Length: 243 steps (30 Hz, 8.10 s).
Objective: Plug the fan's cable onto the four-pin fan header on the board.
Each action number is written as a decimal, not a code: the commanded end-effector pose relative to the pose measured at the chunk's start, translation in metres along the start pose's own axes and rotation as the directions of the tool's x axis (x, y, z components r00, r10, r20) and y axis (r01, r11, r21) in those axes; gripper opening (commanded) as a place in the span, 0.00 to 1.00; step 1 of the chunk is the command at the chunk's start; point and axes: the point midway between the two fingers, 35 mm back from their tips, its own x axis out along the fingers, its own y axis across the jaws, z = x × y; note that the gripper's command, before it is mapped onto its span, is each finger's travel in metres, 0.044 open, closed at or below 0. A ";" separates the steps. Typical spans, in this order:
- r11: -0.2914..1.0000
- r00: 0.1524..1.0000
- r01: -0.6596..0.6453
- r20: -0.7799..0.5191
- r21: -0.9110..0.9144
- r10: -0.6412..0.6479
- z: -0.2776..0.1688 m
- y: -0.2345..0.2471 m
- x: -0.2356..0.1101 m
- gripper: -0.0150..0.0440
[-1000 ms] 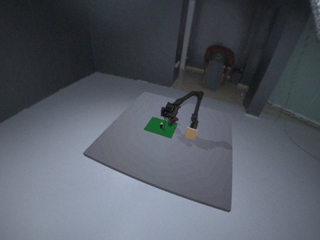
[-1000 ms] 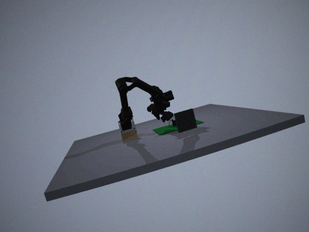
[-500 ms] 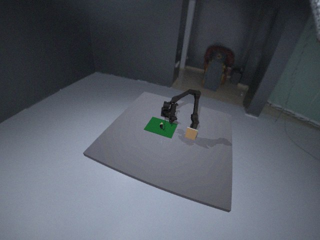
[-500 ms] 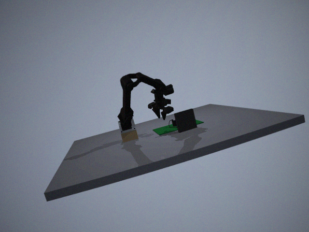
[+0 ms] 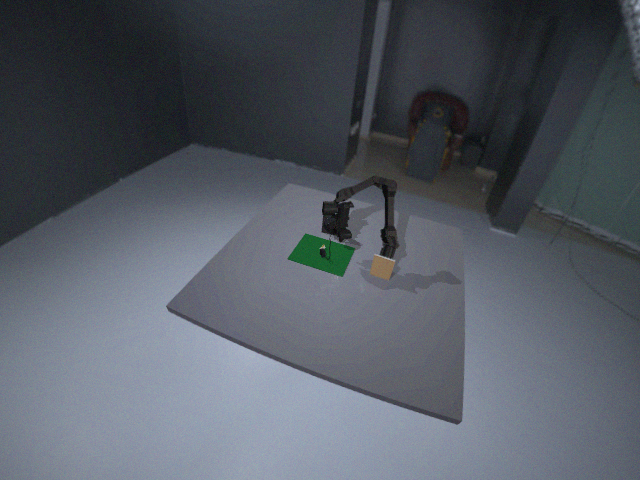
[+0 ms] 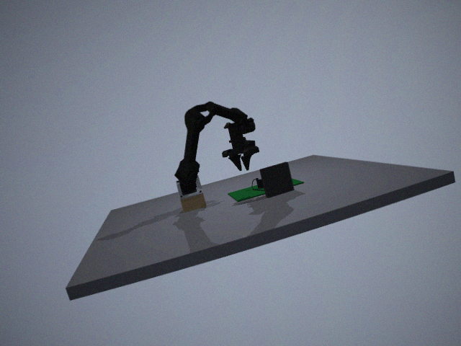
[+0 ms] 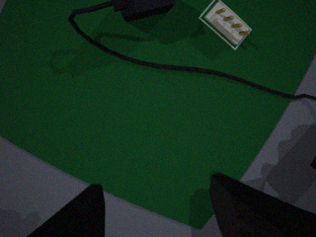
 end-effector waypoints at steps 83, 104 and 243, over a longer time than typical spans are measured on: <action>0.246 0.999 0.014 -0.005 0.969 -0.036 0.083 -0.011 0.082 1.00; 0.240 1.000 0.011 -0.004 0.971 -0.030 0.083 -0.012 0.092 0.56; 0.653 0.999 0.020 -0.006 -0.757 -0.037 0.071 -0.058 0.062 0.25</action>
